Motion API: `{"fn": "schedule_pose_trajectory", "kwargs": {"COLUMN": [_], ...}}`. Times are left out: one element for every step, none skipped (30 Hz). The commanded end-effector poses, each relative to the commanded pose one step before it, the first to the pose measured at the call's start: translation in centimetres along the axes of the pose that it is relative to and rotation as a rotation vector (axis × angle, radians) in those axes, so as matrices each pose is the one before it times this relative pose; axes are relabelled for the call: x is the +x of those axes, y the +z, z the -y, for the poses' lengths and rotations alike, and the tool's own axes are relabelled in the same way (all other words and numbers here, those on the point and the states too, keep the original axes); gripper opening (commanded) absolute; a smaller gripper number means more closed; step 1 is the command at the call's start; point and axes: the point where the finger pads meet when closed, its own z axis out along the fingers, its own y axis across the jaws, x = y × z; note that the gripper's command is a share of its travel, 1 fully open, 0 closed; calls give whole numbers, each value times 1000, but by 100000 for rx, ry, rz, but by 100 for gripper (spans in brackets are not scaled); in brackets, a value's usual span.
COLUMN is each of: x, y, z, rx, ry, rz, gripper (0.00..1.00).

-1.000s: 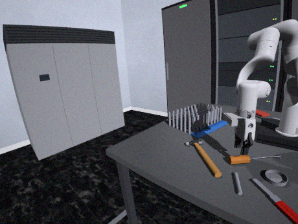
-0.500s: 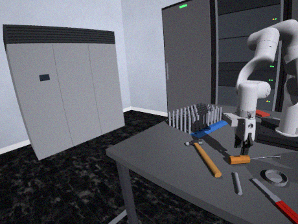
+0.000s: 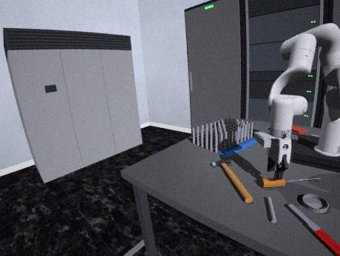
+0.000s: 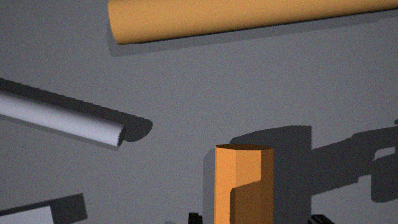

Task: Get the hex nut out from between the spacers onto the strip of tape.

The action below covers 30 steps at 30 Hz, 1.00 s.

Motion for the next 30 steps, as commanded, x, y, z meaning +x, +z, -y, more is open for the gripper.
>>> {"fn": "schedule_pose_trajectory", "kwargs": {"x": [133,-1,0,1,-1,1,0,-1,1,-1,1,0,-1,1,-1,1,0,0,0,-1,1,0,-1,1,0,0,-1,1,1,0], "y": [301,162,168,172,177,181,184,186,187,188,188,187,185,182,178,174,0,0,168,162,155,148,139,130,121,111,101,91,80,70], "z": [49,0,0,0,0,0,0,0,0,0,0,0,0,0,0,0,0,0,0,-1,1,0,0,0,0,0,0,0,0,0], "rx": [35,-1,0,1,-1,1,0,-1,1,-1,1,0,-1,1,-1,1,0,0,0,-2,2,0,-2,1,1,-1,-1,1,1,0], "ry": [10,-1,0,1,-1,1,0,-1,1,-1,1,0,-1,1,-1,1,0,0,0,-2,2,0,-1,1,1,0,-1,1,1,0], "rz": [-352,1,1,-1,2,-1,0,1,-2,2,-1,0,1,-1,1,-1,0,0,0,2,-2,0,1,-1,-1,0,1,-1,-1,0], "gripper": [65,65,65,65,65,65,65,65,65,65,65,65,65,65,65,65,65,65,65,65,65,65,65,65,65,65,65,65,65,65]}}
